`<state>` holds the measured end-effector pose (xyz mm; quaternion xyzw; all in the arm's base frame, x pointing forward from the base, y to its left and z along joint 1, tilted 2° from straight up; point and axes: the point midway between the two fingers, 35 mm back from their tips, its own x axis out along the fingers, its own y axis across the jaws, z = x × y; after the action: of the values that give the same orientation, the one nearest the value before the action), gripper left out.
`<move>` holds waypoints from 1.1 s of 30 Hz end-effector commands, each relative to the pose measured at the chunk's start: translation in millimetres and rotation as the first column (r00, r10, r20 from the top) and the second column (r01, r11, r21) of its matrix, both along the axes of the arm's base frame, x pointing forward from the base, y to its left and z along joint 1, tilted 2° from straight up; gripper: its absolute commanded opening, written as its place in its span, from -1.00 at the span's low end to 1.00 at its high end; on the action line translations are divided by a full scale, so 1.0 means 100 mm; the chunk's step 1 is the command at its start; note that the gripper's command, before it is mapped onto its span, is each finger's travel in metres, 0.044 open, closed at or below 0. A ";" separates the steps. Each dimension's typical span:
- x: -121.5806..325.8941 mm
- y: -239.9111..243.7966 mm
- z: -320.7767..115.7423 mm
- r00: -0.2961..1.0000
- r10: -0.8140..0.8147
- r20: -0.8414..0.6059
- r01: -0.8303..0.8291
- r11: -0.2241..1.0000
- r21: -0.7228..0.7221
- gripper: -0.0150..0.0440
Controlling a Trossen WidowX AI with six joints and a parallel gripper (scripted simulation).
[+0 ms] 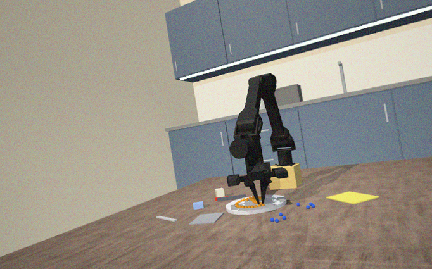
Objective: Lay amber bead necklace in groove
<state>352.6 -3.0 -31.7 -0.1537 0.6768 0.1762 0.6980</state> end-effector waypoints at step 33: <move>-0.03 0.18 -0.02 1.000 0.002 -0.005 -0.002 1.000 0.003 -0.49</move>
<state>351.6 14.6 -28.8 -0.1551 0.6751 0.1789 0.6987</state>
